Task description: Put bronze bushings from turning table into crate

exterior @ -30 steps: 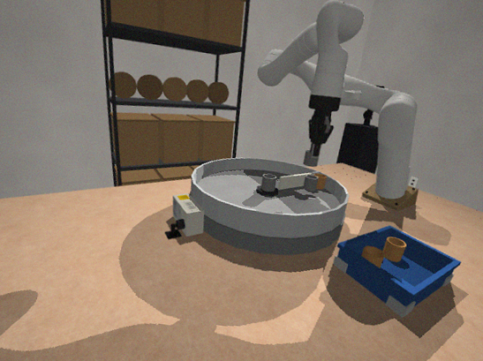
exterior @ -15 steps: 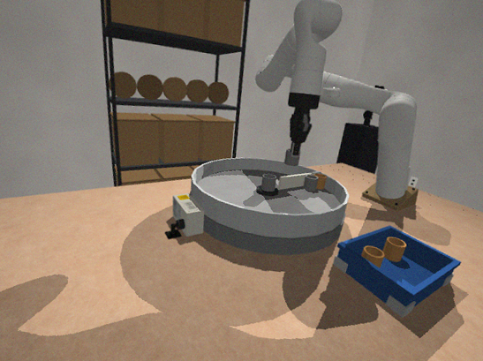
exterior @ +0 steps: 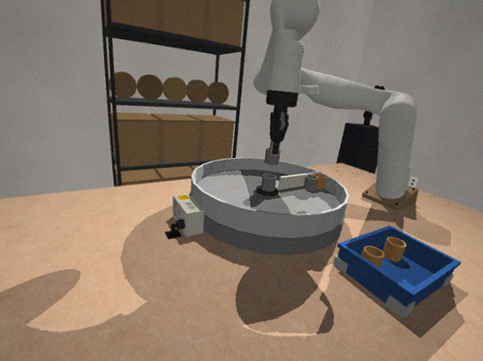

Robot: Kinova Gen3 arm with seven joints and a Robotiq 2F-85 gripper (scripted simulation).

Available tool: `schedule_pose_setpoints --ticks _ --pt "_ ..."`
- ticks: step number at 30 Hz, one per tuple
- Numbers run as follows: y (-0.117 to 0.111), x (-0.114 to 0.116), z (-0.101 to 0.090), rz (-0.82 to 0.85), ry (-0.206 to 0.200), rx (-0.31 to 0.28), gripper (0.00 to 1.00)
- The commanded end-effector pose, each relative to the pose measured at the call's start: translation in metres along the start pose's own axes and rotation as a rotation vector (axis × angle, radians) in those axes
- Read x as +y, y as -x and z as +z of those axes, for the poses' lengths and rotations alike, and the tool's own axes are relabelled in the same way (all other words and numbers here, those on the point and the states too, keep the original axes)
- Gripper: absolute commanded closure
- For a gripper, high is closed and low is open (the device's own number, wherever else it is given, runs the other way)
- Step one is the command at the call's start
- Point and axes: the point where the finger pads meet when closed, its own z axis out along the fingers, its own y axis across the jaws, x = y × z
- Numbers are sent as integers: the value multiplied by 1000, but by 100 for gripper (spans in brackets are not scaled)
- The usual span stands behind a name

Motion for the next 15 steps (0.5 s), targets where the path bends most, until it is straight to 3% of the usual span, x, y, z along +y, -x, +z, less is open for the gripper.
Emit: schedule_pose_setpoints --ticks 1,6,11,15 --pt "0 1 -1 -1 2 0 100" --pt "0 1 -1 -1 2 0 100" --pt "0 1 16 -1 2 0 100" --pt "0 1 16 -1 2 0 100"
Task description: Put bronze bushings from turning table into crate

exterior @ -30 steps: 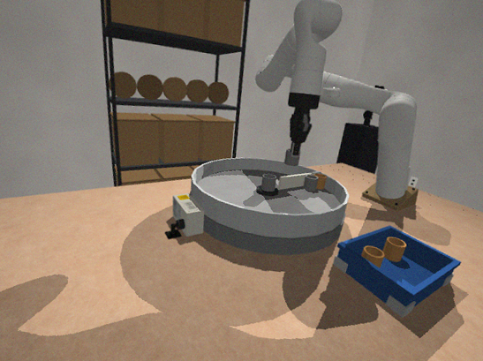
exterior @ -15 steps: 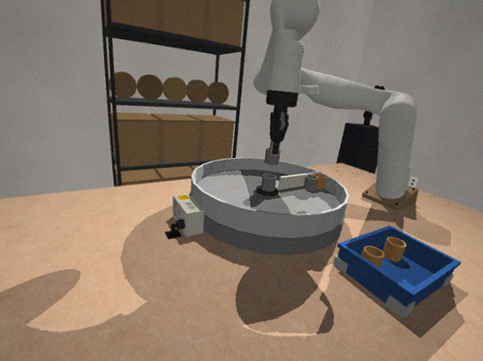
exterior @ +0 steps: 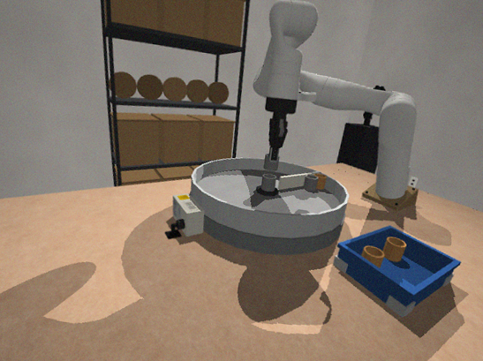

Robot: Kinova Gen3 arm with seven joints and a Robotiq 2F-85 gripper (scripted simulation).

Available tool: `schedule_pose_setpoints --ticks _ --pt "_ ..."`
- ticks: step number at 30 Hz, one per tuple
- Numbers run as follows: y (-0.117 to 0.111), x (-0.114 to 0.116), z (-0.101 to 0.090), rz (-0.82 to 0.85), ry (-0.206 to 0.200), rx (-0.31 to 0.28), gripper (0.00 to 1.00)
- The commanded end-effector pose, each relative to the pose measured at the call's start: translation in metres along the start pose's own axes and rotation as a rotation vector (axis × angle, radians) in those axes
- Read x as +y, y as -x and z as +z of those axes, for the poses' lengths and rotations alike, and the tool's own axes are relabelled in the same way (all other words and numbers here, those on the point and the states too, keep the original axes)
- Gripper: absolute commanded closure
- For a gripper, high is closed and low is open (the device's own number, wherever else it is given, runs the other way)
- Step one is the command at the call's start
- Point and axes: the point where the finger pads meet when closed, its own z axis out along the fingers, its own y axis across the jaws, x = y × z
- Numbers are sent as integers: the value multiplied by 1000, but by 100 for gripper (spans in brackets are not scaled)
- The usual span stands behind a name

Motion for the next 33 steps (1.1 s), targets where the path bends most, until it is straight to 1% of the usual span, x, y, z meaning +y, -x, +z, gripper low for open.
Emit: schedule_pose_setpoints --ticks 1,8,13,33 --pt "0 0 0 0 2 1 100" --pt "0 0 0 0 2 1 100" --pt "0 0 17 0 2 1 100" --pt "0 0 20 0 2 1 100"
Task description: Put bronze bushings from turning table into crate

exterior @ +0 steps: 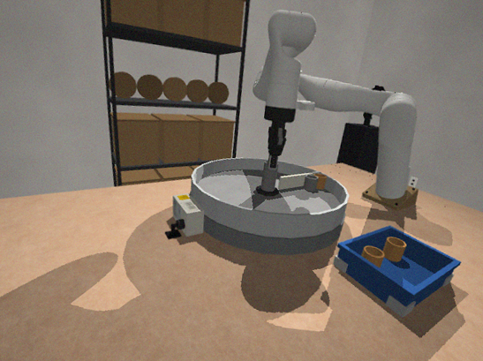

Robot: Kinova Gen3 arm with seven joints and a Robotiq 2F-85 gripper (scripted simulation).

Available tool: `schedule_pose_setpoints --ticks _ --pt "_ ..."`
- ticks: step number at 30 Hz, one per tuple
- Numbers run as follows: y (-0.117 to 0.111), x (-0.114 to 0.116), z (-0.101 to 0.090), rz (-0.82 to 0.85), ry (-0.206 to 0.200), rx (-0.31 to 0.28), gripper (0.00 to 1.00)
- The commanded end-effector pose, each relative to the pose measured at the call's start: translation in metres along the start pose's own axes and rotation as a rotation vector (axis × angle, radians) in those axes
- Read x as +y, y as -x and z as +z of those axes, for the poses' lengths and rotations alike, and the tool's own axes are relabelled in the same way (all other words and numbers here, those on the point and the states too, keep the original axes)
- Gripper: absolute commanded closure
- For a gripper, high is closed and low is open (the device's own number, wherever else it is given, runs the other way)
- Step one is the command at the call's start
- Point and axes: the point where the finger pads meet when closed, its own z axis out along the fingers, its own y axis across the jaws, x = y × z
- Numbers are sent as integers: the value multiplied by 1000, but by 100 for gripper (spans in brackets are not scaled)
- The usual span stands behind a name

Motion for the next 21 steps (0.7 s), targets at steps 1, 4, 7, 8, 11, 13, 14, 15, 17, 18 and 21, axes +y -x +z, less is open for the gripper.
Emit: schedule_pose_setpoints --ticks 1,4,7,8,11,13,14,15,17,18,21 --pt "0 0 0 0 1 -1 100" --pt "0 0 0 0 1 -1 100" --pt "0 0 0 0 1 -1 100" --pt "0 0 0 0 1 -1 100" --pt "0 0 0 0 1 -1 81" --pt "0 0 0 0 1 -1 81" --pt "0 0 0 0 1 -1 81" --pt "0 0 0 0 1 -1 81" --pt "0 0 0 0 1 -1 81" --pt "0 0 0 0 1 -1 81" --pt "0 0 0 0 1 -1 81"
